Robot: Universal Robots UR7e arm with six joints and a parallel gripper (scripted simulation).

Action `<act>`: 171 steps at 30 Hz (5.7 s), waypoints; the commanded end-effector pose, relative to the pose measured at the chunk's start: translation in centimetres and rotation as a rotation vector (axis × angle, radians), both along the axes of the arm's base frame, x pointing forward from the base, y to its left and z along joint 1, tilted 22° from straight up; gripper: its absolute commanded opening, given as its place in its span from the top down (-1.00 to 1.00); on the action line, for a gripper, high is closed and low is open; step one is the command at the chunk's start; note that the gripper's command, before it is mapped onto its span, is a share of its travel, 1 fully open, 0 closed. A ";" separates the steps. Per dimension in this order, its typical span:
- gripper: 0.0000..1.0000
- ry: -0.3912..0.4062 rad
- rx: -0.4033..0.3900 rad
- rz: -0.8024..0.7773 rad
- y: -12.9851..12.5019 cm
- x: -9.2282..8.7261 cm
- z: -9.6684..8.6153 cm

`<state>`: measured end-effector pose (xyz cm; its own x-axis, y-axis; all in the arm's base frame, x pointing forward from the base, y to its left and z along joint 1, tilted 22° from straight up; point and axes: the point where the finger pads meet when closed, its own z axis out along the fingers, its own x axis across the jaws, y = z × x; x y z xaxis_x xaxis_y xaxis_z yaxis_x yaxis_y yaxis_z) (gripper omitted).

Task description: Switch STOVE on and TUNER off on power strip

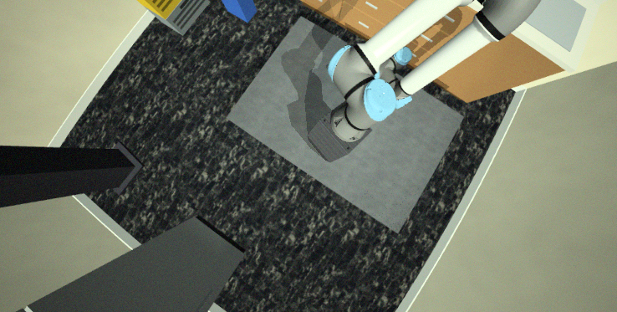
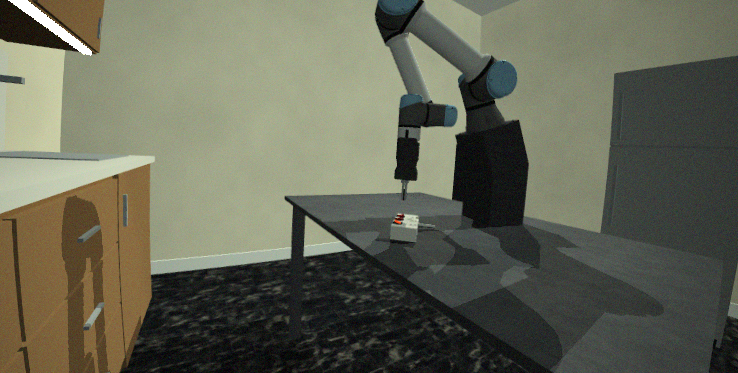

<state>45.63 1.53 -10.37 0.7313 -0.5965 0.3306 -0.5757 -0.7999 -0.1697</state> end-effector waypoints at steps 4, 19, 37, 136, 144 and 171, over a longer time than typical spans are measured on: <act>1.00 -0.001 0.000 0.000 0.0 0.0 0.0; 1.00 -0.001 0.000 0.000 0.0 0.4 -0.9; 1.00 -0.001 0.000 0.000 -0.1 1.2 -2.8; 1.00 -0.001 0.000 0.000 -0.3 2.0 -4.8; 1.00 -0.001 0.000 0.000 -0.3 2.0 -4.9; 1.00 -0.001 0.000 0.000 -0.3 2.0 -4.9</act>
